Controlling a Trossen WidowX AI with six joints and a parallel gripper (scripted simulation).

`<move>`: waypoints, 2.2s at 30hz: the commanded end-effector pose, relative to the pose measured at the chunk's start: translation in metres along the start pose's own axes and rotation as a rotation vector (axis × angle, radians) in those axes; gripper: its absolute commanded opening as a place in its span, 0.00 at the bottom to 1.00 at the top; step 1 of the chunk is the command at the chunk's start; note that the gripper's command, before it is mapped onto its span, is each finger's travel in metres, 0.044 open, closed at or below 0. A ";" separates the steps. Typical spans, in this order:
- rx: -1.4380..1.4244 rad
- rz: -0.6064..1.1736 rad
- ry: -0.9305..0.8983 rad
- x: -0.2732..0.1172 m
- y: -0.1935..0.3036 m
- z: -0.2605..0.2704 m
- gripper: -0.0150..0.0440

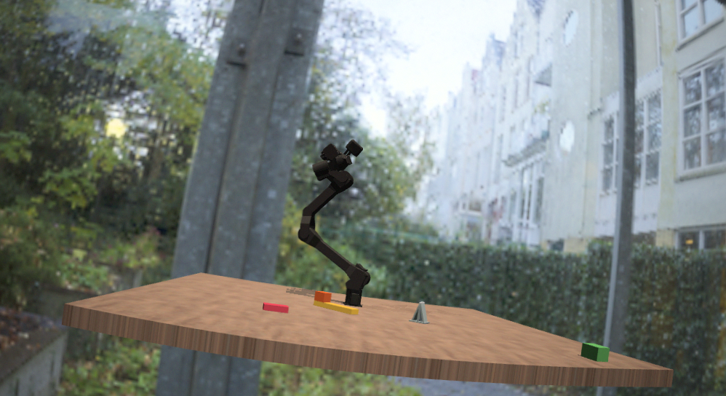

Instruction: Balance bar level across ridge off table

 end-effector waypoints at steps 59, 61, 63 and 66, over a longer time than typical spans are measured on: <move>0.153 1.182 1.381 -0.302 0.281 -0.160 0.79; 0.168 1.254 1.417 -0.320 0.284 -0.153 0.79; 0.185 1.326 1.451 -0.338 0.285 -0.144 0.79; 0.218 1.435 1.497 -0.364 0.286 -0.130 0.79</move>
Point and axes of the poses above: the point midway between the two fingers, 35 mm back from their tips, its own x axis out along the fingers, its own z axis across the jaws, y = z × x, the point moved 3 cm from there along -x, back along the fingers, and after that the axes turned 9 degrees about -x, right-handed, at the moved point
